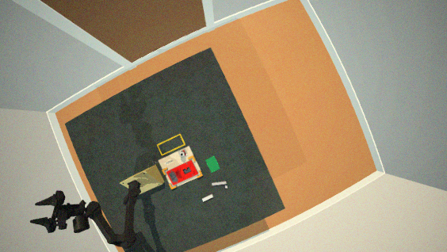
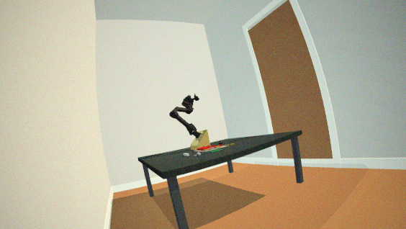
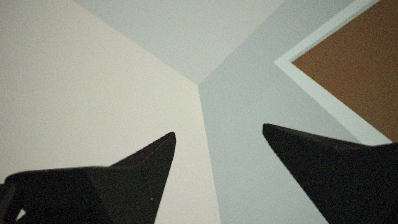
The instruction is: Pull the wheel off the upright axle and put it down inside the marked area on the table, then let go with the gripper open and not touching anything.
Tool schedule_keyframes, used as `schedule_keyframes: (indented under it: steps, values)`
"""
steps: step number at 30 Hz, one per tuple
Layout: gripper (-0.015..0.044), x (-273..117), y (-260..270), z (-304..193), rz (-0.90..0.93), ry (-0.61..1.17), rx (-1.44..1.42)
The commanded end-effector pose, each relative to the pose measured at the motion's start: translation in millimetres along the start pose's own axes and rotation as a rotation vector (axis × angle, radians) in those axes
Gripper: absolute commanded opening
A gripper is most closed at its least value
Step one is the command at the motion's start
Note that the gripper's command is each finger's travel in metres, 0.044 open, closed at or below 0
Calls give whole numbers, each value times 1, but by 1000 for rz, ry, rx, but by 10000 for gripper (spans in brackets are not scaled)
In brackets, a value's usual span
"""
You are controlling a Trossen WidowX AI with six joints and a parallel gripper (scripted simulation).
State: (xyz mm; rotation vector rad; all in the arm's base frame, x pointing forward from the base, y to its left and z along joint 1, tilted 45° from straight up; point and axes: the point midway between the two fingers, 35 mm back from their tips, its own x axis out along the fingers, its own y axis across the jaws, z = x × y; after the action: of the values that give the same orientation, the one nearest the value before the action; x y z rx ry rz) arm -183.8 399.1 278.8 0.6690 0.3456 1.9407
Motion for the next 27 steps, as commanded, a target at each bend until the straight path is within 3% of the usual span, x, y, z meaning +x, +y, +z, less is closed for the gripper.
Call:
schedule_keyframes:
  steps: [1, 4, 14, 27]
  values:
    - [374, 0, -2, 0, -5, 1, 1]
    - [300, -1, -27, -1, -75, 13, 10]
    - [300, -3, -116, 1, -356, 48, 85]
    - [300, -43, -245, 18, -794, 26, 206]
